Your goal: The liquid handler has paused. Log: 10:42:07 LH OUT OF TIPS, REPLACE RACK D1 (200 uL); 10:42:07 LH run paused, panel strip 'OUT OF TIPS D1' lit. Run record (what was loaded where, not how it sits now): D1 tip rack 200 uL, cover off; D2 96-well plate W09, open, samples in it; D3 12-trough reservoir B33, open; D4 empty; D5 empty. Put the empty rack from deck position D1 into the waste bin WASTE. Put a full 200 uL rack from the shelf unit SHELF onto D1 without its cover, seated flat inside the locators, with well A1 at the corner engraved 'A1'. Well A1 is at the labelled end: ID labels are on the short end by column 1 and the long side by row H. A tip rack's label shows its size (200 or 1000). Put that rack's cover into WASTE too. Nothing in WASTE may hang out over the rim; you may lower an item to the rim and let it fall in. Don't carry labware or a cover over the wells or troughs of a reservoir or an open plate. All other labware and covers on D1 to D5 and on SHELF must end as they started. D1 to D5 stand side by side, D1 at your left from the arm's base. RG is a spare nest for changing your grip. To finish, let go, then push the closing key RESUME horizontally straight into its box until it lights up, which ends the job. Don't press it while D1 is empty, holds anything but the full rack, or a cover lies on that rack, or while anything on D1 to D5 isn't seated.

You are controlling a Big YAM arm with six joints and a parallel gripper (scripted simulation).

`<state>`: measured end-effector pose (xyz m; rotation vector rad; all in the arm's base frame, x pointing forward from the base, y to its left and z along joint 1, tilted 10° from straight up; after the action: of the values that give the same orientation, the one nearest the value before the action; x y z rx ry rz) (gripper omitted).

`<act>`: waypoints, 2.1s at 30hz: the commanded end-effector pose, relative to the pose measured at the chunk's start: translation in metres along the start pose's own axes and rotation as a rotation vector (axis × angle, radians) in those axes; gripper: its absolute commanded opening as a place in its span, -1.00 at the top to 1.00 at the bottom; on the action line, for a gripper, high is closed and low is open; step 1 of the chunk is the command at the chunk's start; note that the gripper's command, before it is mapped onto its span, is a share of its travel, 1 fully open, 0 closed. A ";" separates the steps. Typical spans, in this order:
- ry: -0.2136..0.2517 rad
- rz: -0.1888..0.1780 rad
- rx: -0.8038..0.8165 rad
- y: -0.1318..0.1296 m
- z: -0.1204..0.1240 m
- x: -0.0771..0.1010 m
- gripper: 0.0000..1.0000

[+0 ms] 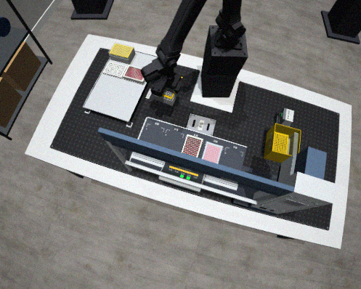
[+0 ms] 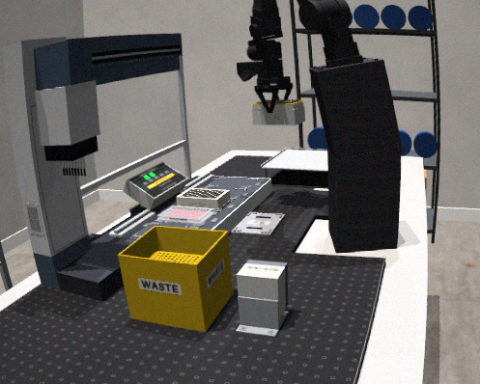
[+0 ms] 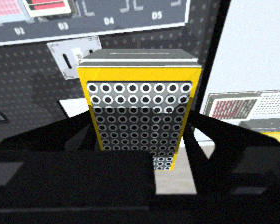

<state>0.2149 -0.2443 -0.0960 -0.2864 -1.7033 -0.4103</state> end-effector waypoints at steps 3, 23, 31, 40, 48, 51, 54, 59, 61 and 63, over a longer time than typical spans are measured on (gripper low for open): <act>-0.049 0.036 -0.049 -0.018 -0.020 0.007 1.00; -0.037 0.021 -0.058 0.074 0.009 0.004 1.00; -0.050 0.025 -0.080 0.082 0.005 0.004 1.00; -0.037 0.018 0.004 0.120 0.021 0.002 1.00; -0.037 0.014 0.003 0.160 0.031 0.002 1.00; -0.037 0.014 0.003 0.164 0.032 0.001 1.00; -0.037 0.012 0.003 0.179 0.036 0.001 1.00; -0.039 0.011 0.023 0.191 0.037 0.001 1.00; -0.035 0.012 0.062 0.201 0.042 0.001 1.00; -0.034 0.011 0.084 0.211 0.043 0.001 1.00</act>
<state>0.2532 -0.0481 -0.0841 -0.2496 -1.7160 -0.3277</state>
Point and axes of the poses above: the point where the finger pads meet when closed, its own x axis back along the fingers, its own y axis across the jaws, z = x × y, the point moved 1 cm from there along x, back along the fingers, and after that the axes turned 8 degrees about -x, right-handed, at the moved point
